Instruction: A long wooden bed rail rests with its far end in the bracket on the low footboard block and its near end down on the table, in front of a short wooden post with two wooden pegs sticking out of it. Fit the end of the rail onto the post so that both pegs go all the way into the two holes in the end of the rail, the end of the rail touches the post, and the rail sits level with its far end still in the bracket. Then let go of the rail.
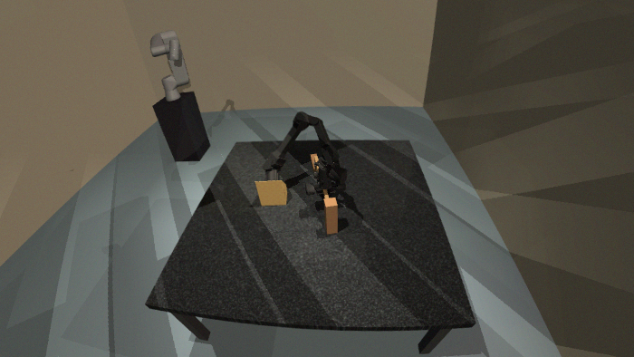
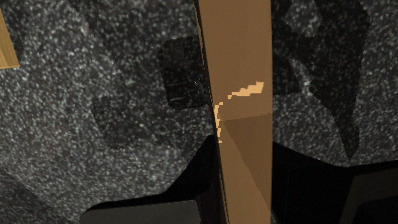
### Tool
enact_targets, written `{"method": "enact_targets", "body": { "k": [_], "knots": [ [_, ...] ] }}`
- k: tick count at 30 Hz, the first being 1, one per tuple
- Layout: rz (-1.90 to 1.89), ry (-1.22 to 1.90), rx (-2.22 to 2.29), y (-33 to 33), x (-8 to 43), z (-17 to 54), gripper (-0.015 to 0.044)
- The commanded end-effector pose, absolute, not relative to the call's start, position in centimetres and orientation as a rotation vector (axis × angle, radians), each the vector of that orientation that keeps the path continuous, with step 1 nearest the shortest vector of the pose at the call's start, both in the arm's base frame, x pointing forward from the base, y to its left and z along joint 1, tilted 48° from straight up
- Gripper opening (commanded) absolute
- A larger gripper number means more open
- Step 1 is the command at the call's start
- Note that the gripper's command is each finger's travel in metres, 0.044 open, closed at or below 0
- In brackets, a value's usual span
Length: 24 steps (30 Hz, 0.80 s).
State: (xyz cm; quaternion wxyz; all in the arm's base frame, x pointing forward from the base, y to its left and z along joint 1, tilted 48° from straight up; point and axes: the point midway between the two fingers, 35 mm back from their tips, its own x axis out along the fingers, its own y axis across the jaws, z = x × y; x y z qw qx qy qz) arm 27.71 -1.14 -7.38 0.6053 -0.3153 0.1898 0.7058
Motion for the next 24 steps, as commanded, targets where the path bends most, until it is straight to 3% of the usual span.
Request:
{"method": "enact_targets", "body": {
  "k": [1,10,24],
  "knots": [
    [1.622,0.436,-0.74,-1.53,28.11,-7.37,0.0],
    [1.622,0.436,-0.74,-1.68,28.16,-7.54,0.0],
    [1.633,0.439,-0.729,-1.31,27.76,-7.58,0.0368]
  ]
}}
